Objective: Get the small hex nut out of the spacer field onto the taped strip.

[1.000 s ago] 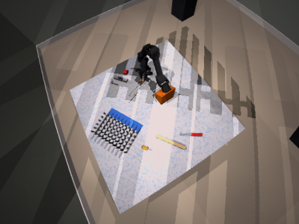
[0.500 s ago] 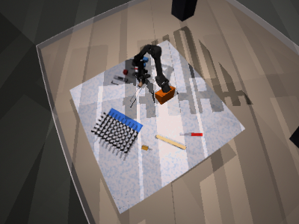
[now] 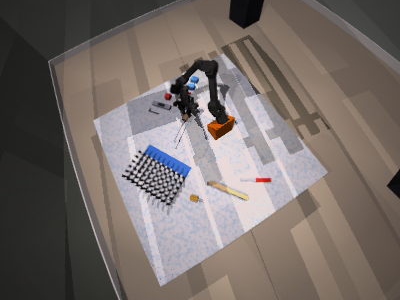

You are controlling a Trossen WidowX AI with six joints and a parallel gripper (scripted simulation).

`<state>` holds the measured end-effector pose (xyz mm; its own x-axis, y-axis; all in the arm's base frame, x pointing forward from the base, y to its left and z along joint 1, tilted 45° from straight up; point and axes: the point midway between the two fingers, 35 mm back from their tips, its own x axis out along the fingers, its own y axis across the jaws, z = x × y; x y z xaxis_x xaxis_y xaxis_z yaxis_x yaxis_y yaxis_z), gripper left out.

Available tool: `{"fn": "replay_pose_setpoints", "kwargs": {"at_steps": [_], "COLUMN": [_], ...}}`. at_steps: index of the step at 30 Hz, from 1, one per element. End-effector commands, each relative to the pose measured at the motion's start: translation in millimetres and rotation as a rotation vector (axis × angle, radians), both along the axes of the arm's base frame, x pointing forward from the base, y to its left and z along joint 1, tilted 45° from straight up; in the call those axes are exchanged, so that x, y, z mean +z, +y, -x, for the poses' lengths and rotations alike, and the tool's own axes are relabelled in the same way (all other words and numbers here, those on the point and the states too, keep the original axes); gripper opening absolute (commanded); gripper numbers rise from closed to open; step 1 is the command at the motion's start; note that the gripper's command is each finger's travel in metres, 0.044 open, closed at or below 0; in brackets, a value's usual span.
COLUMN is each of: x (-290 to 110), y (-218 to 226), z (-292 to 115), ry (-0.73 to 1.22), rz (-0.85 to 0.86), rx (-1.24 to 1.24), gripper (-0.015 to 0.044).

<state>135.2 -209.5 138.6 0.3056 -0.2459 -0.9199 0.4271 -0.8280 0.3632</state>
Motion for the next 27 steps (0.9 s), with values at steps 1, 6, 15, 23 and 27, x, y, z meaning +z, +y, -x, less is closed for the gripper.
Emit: {"fn": "replay_pose_setpoints", "kwargs": {"at_steps": [1, 6, 15, 23, 27], "x": [-1.2, -3.4, -6.0, -7.0, -7.0], "y": [4.4, 10.2, 22.6, 36.0, 43.6], "z": [-7.9, -20.2, -42.0, -61.0, -70.2], "ry": [0.011, 0.028, 0.045, 0.043, 0.036], "rz": [0.018, 0.046, 0.103, 0.159, 0.188], "rx": [0.01, 0.022, 0.041, 0.056, 0.063], "gripper": [0.0, 0.0, 0.0, 0.0, 0.0]}}
